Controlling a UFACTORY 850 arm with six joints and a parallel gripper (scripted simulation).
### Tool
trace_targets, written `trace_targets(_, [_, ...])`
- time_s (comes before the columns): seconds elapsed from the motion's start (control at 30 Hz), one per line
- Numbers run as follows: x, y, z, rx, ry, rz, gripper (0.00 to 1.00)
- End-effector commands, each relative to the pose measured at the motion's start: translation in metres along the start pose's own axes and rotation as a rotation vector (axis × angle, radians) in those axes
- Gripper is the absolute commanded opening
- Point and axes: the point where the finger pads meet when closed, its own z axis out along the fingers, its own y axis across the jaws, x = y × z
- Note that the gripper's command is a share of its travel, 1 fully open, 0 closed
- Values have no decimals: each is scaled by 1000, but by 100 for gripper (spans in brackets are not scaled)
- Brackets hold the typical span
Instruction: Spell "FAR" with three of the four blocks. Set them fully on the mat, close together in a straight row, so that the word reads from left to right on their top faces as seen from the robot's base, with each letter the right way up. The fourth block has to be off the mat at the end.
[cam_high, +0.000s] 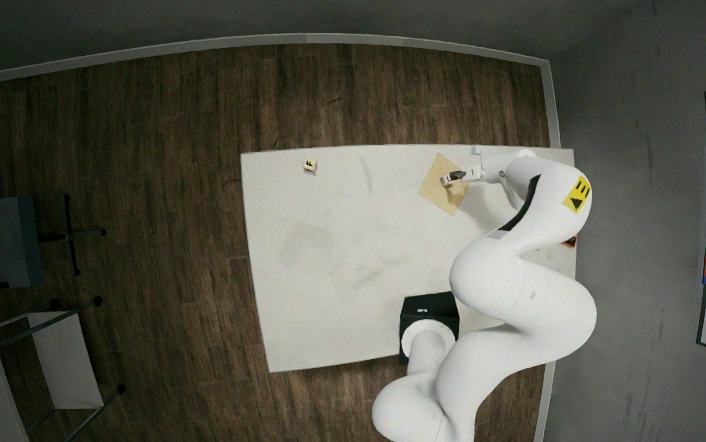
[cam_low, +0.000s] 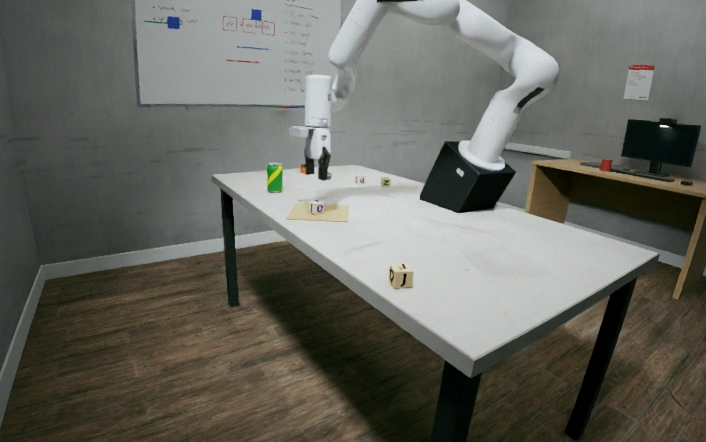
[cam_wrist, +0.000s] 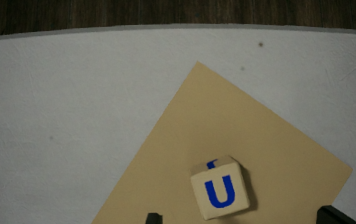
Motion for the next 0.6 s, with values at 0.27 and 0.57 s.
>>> trace_targets(0.27, [1, 0, 3, -5, -11, 324, 100])
trace_targets(0.57, [1, 0, 5, -6, -11, 504, 100])
